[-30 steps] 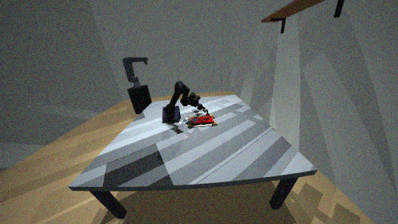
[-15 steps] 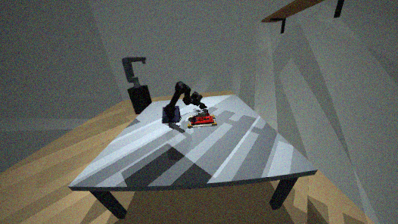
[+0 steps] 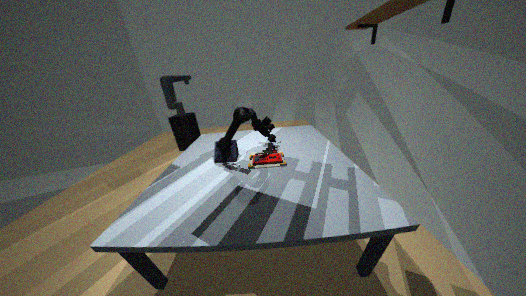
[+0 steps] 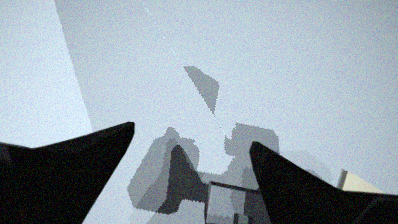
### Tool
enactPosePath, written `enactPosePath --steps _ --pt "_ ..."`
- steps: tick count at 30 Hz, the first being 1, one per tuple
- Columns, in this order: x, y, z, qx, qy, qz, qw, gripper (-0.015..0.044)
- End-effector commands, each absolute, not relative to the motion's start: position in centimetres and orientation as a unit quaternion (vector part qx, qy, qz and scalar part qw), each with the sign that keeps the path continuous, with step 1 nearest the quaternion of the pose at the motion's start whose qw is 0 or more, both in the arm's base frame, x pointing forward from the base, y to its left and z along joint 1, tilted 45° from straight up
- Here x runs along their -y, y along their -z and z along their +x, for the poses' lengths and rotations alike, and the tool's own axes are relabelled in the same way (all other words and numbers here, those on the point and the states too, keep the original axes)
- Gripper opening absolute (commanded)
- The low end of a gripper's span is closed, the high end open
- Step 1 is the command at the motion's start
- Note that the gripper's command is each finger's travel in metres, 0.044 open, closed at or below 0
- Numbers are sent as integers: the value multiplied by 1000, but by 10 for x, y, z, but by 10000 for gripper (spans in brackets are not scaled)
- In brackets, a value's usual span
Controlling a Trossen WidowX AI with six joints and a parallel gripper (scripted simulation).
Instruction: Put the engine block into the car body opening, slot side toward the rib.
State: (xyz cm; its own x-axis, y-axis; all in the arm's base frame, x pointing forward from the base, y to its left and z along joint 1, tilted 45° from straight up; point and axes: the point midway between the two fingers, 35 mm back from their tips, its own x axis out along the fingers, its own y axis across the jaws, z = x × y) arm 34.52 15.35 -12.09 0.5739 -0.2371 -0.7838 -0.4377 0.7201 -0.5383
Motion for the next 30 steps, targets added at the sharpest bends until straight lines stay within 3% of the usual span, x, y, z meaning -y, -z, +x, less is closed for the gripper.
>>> enactPosePath --steps 1,20,30 --pt "-155 124 348 -504 -35 -367 781 440" --pt "-143 68 327 -675 123 -394 612 440" --pt "-142 64 326 -679 129 -396 605 440"
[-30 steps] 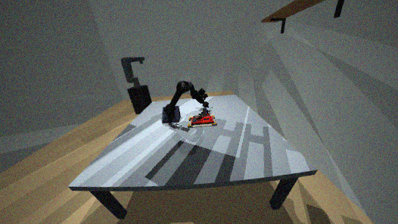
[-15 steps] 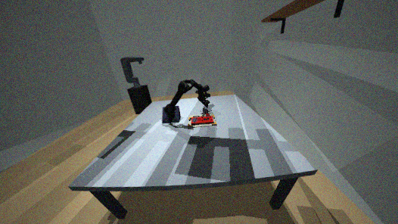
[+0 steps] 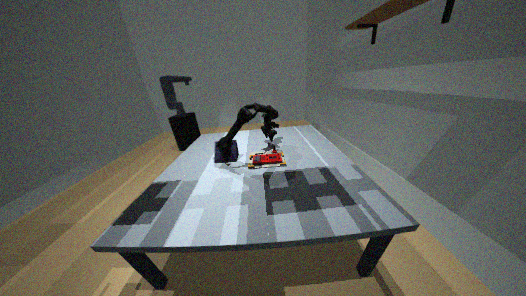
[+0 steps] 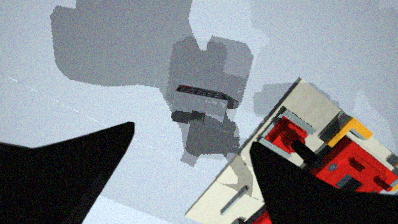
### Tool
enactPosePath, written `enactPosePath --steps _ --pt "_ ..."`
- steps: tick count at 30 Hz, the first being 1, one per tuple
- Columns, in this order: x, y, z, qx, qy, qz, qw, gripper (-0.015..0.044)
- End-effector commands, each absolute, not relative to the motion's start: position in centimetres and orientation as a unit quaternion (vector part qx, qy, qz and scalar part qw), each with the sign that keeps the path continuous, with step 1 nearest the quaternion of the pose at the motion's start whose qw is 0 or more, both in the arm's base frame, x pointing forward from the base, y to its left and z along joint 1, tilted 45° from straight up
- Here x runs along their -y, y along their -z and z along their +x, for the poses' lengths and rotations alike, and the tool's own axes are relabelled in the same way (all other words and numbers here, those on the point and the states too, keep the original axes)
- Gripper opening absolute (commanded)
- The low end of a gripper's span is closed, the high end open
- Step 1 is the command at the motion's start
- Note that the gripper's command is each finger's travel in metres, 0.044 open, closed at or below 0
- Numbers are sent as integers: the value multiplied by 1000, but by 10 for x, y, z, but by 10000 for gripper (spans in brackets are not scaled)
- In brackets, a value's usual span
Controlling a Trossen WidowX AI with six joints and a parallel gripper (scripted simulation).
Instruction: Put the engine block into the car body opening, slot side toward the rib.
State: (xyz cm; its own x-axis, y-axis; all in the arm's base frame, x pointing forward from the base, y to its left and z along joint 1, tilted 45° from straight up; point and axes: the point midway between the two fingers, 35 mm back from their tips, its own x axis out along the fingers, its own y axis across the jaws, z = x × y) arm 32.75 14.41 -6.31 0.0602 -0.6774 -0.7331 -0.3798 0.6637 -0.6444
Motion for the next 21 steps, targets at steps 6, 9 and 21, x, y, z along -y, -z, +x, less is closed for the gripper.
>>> enactPosePath --steps 6,9,21 --pt "-145 65 337 -678 129 -396 605 440" --pt "-141 69 338 -678 129 -396 605 440" --pt "-129 82 339 -678 129 -396 605 440"
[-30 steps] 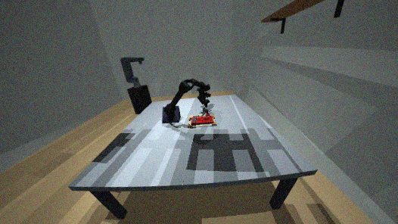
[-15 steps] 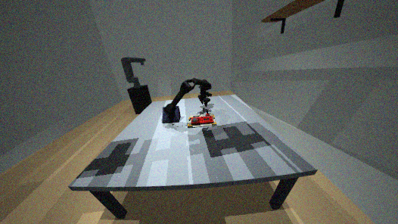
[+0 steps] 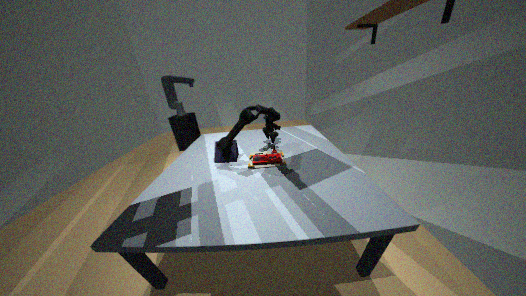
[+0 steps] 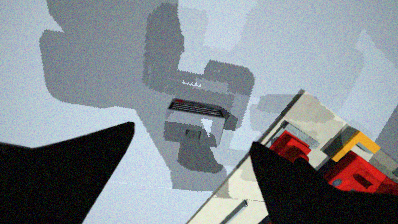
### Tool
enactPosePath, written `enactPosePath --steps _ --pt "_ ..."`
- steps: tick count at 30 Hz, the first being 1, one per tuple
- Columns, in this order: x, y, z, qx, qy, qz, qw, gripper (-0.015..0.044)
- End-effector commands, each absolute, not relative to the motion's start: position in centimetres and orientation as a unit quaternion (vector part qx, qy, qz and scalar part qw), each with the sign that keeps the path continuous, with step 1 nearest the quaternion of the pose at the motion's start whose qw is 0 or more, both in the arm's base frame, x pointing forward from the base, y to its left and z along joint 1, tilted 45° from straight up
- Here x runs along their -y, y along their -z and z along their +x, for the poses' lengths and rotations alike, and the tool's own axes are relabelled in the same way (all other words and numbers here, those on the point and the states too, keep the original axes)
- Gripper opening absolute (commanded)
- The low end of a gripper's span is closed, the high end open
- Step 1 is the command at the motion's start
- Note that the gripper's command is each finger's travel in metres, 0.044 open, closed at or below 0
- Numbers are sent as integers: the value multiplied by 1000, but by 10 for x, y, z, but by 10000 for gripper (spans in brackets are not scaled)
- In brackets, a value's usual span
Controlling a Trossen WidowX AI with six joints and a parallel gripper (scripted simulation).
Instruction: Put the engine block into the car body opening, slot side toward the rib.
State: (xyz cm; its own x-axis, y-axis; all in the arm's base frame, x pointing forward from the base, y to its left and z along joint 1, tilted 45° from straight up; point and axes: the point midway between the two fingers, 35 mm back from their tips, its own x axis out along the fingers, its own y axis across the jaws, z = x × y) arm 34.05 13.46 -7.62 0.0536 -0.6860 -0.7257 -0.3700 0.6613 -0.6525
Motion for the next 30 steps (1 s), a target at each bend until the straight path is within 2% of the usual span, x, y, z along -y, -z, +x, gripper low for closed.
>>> enactPosePath --steps 1,21,29,30 --pt "-128 83 339 -678 129 -396 605 440" --pt "-106 104 340 -678 130 -396 605 440" --pt "-106 104 340 -678 130 -396 605 230" --pt "-106 104 340 -678 130 -396 605 223"
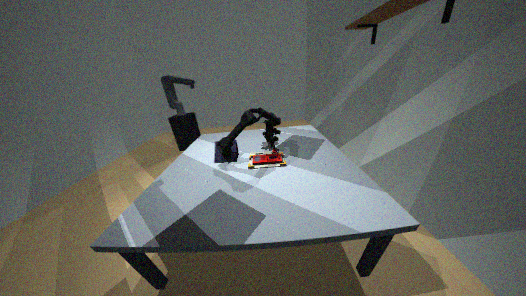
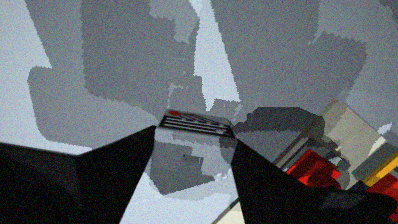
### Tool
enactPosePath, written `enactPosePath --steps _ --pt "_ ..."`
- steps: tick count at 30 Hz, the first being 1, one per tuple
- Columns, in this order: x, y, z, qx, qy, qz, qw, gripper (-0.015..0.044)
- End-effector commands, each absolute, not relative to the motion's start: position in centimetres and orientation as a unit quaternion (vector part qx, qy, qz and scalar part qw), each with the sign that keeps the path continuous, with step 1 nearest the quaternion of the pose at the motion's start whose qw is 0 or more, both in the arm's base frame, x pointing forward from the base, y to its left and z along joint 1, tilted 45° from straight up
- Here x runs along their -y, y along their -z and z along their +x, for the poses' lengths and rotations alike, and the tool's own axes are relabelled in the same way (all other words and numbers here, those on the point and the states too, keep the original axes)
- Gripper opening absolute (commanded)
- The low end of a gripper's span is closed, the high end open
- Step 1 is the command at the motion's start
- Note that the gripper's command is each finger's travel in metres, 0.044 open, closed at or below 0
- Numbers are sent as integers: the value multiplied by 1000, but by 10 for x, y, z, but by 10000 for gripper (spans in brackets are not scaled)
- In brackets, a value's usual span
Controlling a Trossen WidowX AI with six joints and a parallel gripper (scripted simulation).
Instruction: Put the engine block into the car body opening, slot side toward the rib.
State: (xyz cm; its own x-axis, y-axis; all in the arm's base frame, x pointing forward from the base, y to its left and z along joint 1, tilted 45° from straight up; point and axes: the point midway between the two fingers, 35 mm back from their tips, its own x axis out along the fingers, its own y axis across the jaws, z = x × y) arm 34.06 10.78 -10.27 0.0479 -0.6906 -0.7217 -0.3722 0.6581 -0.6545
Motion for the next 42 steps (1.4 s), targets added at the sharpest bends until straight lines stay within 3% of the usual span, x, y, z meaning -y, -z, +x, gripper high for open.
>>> enactPosePath --steps 1,6,13,42 --pt "-106 104 340 -678 130 -396 605 217" --pt "-106 104 340 -678 130 -396 605 183" --pt "-119 102 342 -671 117 -391 619 0" --pt "-177 41 340 -676 121 -392 612 0"
